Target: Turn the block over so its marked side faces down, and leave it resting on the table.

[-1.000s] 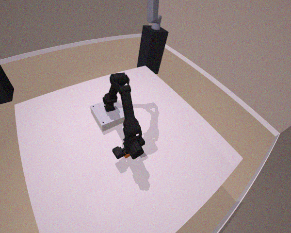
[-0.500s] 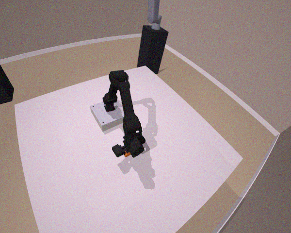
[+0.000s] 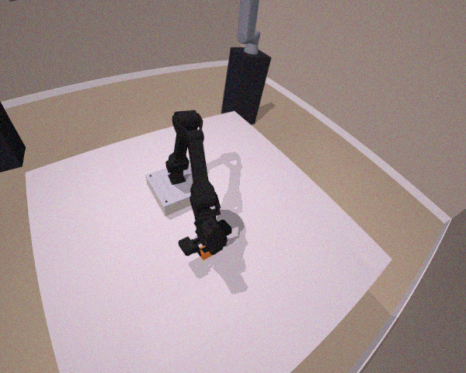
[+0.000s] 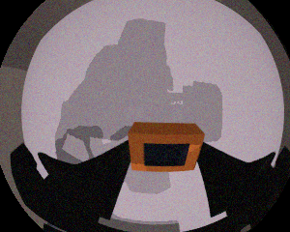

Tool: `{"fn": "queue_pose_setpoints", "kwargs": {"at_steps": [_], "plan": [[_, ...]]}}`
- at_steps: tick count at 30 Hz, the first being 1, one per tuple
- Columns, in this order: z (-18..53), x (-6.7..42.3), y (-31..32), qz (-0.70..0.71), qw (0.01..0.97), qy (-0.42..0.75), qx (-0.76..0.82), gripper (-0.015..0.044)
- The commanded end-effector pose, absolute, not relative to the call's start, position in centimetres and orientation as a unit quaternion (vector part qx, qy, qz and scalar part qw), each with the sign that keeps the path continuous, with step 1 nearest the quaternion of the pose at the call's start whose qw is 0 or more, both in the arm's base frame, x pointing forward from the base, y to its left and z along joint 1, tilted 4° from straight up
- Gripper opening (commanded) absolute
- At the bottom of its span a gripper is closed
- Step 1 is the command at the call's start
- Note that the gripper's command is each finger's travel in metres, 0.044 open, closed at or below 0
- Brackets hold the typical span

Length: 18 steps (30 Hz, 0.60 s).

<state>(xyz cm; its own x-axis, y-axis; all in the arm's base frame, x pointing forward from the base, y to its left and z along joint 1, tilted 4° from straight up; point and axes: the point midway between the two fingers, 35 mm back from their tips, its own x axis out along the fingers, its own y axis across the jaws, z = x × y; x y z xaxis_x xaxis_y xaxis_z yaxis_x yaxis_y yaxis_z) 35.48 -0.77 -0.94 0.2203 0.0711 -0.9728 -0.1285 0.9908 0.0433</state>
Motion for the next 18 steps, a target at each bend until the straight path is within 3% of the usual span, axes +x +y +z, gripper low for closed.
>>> {"fn": "queue_pose_setpoints", "kwargs": {"at_steps": [1,18], "plan": [[-0.73,35.46,-0.76,0.064,0.804,0.590,-0.017,0.0000],[-0.32,34.54,-0.76,0.068,0.874,0.482,-0.013,0.0000]]}}
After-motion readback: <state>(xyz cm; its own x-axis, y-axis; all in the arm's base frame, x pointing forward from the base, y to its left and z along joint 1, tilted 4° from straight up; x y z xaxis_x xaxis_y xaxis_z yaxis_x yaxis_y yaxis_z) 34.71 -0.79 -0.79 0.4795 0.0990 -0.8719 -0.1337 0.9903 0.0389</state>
